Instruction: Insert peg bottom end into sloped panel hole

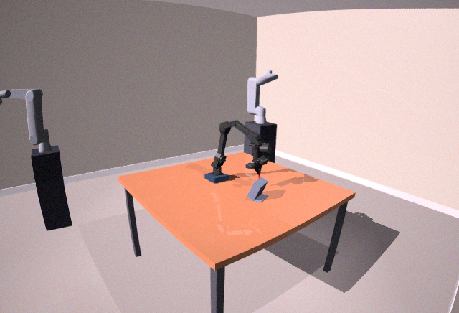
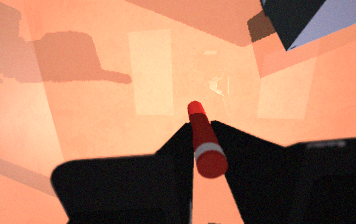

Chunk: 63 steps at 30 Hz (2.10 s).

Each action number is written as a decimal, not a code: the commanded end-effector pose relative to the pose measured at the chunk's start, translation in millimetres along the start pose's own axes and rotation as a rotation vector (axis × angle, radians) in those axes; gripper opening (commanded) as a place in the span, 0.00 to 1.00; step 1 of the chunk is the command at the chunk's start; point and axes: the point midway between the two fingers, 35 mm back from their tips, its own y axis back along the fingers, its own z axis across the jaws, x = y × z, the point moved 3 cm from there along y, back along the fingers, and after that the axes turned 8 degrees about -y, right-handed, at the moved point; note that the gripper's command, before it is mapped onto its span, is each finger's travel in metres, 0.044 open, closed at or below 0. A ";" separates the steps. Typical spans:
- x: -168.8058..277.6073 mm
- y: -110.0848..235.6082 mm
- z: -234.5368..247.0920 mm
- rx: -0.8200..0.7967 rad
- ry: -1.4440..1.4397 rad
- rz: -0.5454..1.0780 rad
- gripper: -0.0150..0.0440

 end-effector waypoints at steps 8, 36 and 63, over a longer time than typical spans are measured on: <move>-4.9 2.6 -13.1 -0.063 -0.061 -0.046 0.25; -12.6 1.1 -46.2 -0.188 -0.187 -0.135 0.25; -14.7 1.8 -78.2 -0.302 -0.294 -0.232 0.25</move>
